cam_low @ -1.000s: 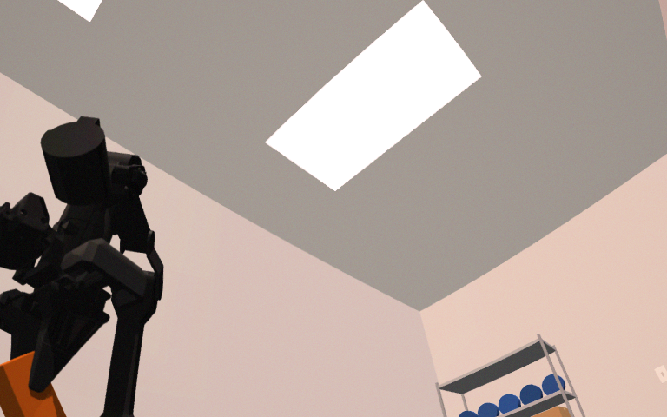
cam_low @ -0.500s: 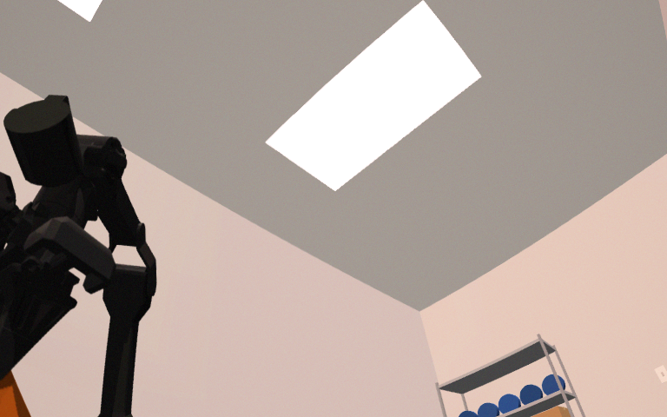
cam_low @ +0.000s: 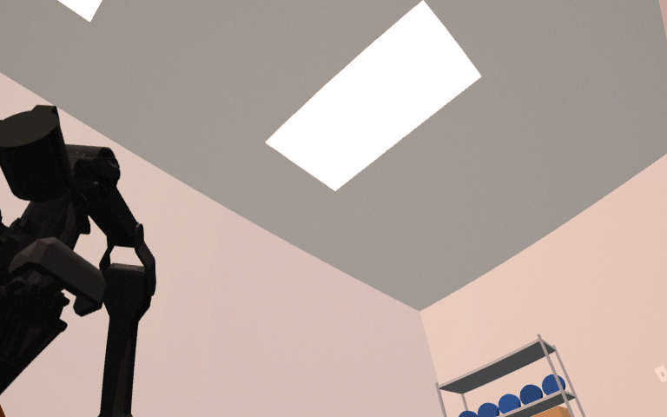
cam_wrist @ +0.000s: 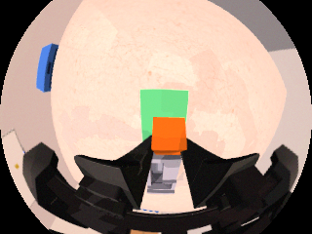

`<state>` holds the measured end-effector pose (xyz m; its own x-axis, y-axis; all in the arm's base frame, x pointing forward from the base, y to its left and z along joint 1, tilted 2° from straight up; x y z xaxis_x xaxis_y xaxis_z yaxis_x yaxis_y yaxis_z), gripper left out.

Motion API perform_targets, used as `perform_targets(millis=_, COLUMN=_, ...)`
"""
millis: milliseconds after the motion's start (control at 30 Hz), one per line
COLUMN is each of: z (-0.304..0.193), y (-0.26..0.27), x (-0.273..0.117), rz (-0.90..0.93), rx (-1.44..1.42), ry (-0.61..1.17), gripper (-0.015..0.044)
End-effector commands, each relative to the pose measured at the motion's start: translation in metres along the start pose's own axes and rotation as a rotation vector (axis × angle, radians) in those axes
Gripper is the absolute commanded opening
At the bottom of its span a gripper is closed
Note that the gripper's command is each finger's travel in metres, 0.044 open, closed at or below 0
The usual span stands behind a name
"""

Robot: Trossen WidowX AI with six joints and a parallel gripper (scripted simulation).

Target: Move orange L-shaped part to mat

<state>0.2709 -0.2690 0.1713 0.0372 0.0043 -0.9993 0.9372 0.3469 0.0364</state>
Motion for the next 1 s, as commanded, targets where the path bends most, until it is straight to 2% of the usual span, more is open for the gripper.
perform_targets(millis=0, z=0.000, y=0.000, x=0.008, rz=-0.003, rx=-0.003, ry=0.002, gripper=0.0000)
perform_targets(millis=967, z=-0.001, y=0.000, x=0.054, rz=-0.003, rx=-0.003, ry=0.002, gripper=0.0000)
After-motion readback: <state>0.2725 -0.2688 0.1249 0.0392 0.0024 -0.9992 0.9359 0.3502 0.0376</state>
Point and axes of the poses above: the point midway between the two fingers, 35 mm back from their tips, its own x axis out along the fingers, its own y axis across the jaws, z = x × y, the point moved 7 cm from there along -x, back along the fingers, and after that the axes turned 13 degrees about -x, right-handed, at the moved point
